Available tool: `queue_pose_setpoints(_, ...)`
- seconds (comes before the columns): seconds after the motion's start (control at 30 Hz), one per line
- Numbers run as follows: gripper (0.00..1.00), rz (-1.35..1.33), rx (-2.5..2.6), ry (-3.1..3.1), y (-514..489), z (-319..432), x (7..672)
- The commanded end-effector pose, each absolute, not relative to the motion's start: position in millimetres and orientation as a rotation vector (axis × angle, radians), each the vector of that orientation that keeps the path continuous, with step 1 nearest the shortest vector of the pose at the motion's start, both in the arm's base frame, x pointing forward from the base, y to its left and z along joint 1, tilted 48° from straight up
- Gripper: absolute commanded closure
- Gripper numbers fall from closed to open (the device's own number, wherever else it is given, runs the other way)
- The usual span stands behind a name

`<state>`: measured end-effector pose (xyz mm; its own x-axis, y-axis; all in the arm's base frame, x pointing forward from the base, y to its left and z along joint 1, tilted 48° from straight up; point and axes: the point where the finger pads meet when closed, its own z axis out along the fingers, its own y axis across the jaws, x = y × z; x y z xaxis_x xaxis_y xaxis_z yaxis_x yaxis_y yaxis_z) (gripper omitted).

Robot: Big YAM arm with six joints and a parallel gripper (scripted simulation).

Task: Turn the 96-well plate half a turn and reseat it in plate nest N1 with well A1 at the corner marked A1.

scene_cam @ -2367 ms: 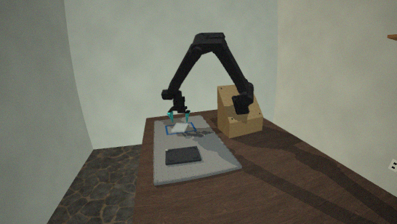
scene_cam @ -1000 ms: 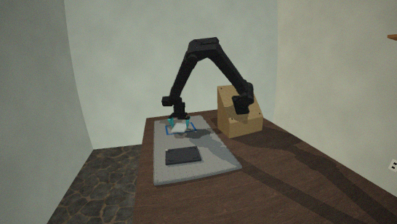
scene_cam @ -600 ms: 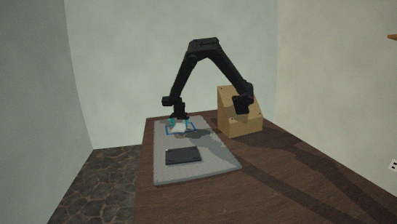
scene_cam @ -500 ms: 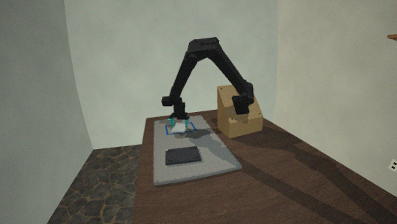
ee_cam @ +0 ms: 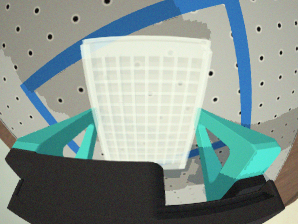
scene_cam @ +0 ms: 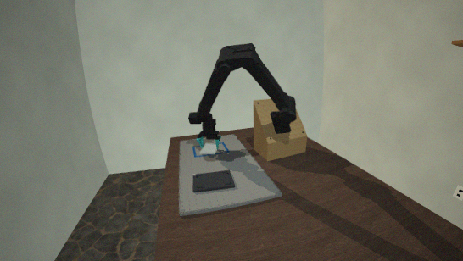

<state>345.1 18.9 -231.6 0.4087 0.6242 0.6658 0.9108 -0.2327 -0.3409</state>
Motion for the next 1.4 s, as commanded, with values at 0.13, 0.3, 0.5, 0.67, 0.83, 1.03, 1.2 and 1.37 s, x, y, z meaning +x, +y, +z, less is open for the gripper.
queue_pose_setpoints(0.13,1.00,-0.540,-1.976,-1.312,12.7,-229.0,356.0)
queue_pose_setpoints(0.3,1.00,-0.557,-1.987,-1.313,-2.2,-217.4,360.3)
queue_pose_setpoints(0.5,1.00,-0.567,-1.990,-1.322,-9.7,-212.8,367.1)
queue_pose_setpoints(0.67,1.00,-0.564,-1.990,-1.321,-15.7,-207.2,365.6)
queue_pose_setpoints(0.83,1.00,-0.570,-1.993,-1.328,-23.9,-201.3,370.1)
queue_pose_setpoints(1.03,1.00,-0.569,-1.993,-1.327,-30.1,-195.7,369.4)
queue_pose_setpoints(1.2,1.00,-0.571,-1.994,-1.329,-35.7,-191.0,370.6)
queue_pose_setpoints(1.37,1.00,-0.572,-1.995,-1.330,-42.6,-185.2,371.7)
